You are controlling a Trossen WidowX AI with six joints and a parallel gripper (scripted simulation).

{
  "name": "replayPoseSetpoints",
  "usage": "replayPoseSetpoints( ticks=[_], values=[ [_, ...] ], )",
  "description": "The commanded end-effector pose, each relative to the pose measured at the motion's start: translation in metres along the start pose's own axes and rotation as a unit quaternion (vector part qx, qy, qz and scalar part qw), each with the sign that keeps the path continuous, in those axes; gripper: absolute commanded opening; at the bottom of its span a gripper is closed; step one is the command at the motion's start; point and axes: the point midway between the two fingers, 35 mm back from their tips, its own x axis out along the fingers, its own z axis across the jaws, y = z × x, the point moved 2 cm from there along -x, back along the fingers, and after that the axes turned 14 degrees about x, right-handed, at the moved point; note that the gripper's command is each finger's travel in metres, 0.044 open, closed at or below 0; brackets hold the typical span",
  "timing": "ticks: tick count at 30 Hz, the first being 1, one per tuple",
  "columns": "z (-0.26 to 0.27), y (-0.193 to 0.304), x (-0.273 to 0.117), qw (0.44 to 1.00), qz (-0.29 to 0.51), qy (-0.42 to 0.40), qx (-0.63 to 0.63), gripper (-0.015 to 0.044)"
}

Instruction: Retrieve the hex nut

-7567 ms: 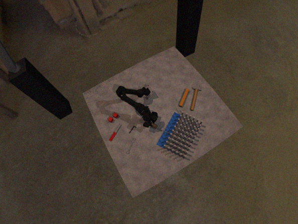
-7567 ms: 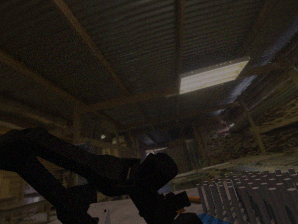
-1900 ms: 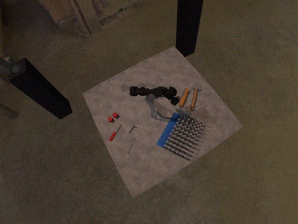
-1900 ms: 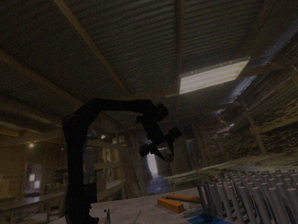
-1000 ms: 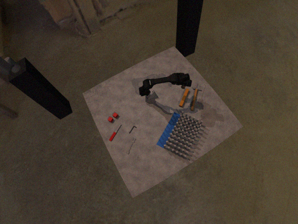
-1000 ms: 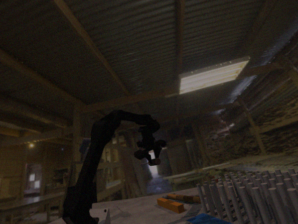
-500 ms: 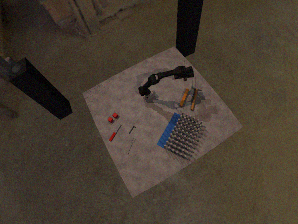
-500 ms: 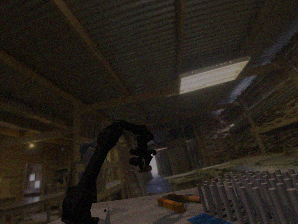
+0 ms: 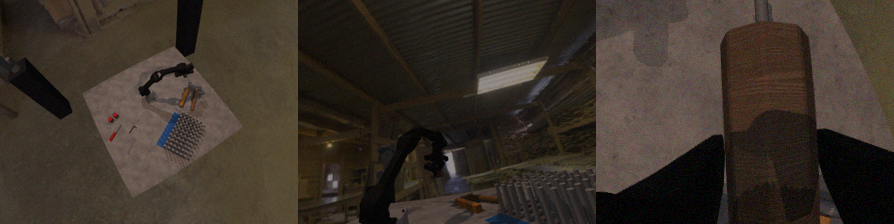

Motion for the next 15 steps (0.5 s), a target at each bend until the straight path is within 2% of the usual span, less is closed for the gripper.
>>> replayPoseSetpoints(
  ticks=[1,15],
  values=[
    [-0.003,-0.002,-0.001,1.0,-0.007,0.004,-0.005,0.0],
    [-0.004,0.002,0.009,1.0,-0.007,0.005,-0.005,0.0]
  ],
)
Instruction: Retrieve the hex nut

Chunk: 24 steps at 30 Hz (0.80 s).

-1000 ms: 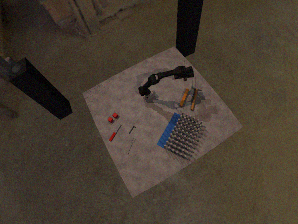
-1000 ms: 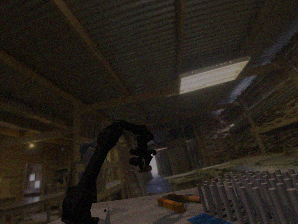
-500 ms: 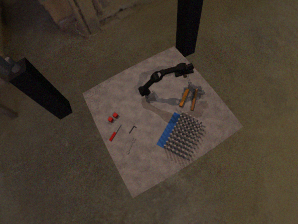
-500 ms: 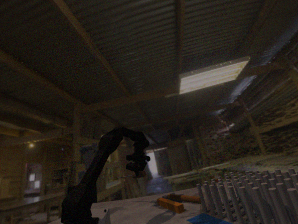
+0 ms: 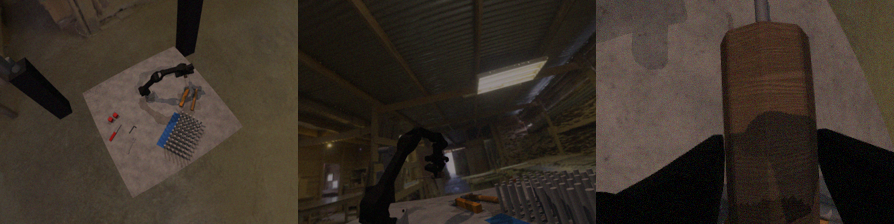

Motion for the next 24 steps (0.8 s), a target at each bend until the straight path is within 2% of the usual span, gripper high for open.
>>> replayPoseSetpoints(
  ticks=[1,24],
  values=[
    [-0.001,0.001,0.003,1.0,-0.003,0.0,-0.002,0.0],
    [-0.001,0.008,0.02,1.0,-0.003,0.001,-0.002,0.0]
  ],
)
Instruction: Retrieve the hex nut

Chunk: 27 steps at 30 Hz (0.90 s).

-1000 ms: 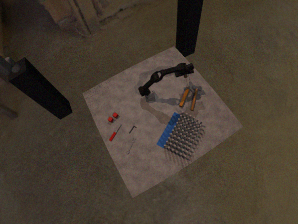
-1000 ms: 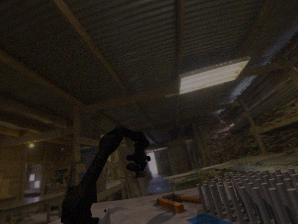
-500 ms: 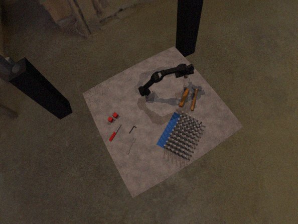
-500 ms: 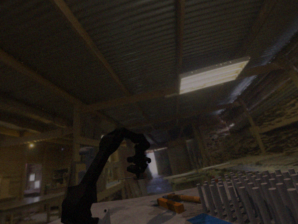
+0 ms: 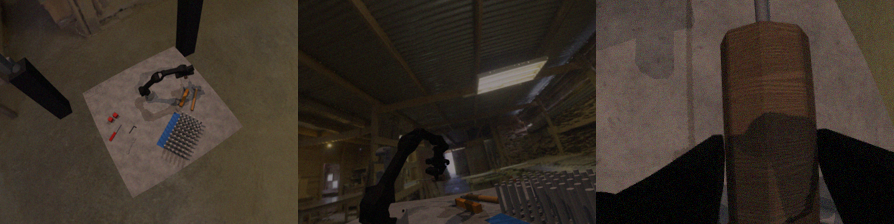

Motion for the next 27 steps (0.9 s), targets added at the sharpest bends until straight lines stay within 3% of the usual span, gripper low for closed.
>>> replayPoseSetpoints(
  ticks=[1,27],
  values=[
    [-0.001,0.001,0.003,1.0,-0.001,0.001,-0.002,0.0],
    [0.0,0.01,0.022,1.0,-0.001,0.001,-0.002,0.0]
  ],
)
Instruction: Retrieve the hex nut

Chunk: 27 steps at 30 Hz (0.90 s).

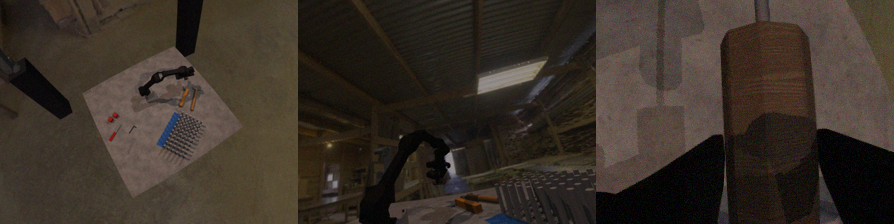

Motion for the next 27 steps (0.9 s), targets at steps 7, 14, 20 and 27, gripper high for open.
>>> replayPoseSetpoints(
  ticks=[7,14,20,27],
  values=[
    [0.0,0.003,0.008,1.0,-0.001,0.001,-0.002,0.0],
    [0.001,0.006,0.012,1.0,-0.001,0.001,-0.002,0.0],
    [0.001,0.008,0.017,1.0,-0.001,0.001,-0.002,0.0],
    [0.002,0.01,0.022,1.0,-0.001,0.001,-0.002,0.0]
  ],
)
